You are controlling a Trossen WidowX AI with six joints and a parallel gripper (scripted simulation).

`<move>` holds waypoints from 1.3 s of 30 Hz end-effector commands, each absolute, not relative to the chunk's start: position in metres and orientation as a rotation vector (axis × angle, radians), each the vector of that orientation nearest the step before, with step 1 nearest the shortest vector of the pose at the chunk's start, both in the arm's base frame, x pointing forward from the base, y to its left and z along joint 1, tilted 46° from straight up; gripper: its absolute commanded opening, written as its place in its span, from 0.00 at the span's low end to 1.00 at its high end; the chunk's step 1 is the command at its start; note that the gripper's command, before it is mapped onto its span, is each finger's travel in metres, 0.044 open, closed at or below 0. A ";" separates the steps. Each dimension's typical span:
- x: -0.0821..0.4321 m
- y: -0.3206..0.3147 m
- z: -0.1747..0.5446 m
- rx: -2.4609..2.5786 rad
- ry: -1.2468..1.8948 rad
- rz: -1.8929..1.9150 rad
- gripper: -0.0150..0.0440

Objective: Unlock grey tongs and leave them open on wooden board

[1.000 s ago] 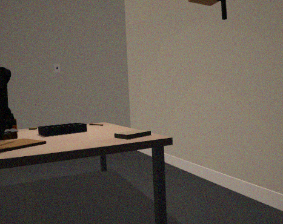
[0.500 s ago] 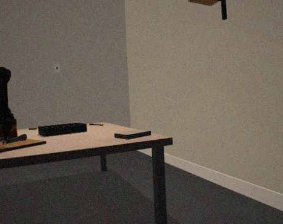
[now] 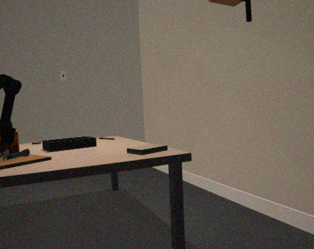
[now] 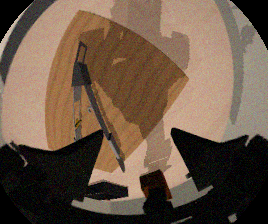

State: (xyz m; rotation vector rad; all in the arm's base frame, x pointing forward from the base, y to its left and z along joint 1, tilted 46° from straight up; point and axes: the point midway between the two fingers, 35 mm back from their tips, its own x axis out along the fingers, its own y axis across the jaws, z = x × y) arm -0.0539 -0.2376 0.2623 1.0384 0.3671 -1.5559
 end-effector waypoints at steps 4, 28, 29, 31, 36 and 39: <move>-0.087 -0.207 0.267 1.068 0.353 -1.539 1.00; -0.120 -0.132 0.315 0.922 0.178 -1.794 1.00; -0.120 -0.132 0.315 0.922 0.178 -1.794 1.00; -0.120 -0.132 0.315 0.922 0.178 -1.794 1.00; -0.120 -0.132 0.315 0.922 0.178 -1.794 1.00; -0.120 -0.132 0.315 0.922 0.178 -1.794 1.00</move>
